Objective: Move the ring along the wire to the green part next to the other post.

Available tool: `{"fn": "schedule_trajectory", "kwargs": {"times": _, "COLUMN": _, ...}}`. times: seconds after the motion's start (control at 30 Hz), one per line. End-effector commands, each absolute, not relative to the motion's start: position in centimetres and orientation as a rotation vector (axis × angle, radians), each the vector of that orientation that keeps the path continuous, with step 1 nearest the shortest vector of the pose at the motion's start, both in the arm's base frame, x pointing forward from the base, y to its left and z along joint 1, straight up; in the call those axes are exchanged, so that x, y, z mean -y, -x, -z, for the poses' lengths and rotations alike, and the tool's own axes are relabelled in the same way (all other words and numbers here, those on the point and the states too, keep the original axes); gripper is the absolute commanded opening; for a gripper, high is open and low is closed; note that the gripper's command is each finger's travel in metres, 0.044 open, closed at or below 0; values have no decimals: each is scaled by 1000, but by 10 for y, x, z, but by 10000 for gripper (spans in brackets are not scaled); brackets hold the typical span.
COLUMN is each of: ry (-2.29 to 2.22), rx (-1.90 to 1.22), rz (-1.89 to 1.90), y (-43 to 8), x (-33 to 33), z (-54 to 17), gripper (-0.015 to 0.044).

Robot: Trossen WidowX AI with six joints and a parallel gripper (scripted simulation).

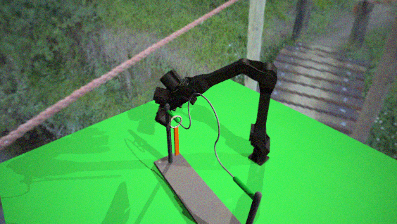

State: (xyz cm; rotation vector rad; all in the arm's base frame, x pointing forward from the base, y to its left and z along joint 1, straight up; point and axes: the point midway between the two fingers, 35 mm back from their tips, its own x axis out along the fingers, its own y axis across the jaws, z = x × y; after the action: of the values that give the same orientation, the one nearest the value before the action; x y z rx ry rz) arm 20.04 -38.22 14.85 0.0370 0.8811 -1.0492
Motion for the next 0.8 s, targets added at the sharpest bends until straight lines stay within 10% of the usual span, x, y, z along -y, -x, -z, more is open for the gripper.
{"fn": "schedule_trajectory", "kwargs": {"times": 0.0, "ry": -57, "rx": -821, "rz": 964, "y": -192, "x": 359, "z": -149, "gripper": 160}}
{"fn": "schedule_trajectory", "kwargs": {"times": 0.77, "ry": -58, "rx": -414, "rz": 450, "y": -171, "x": 199, "z": -123, "gripper": 160}}
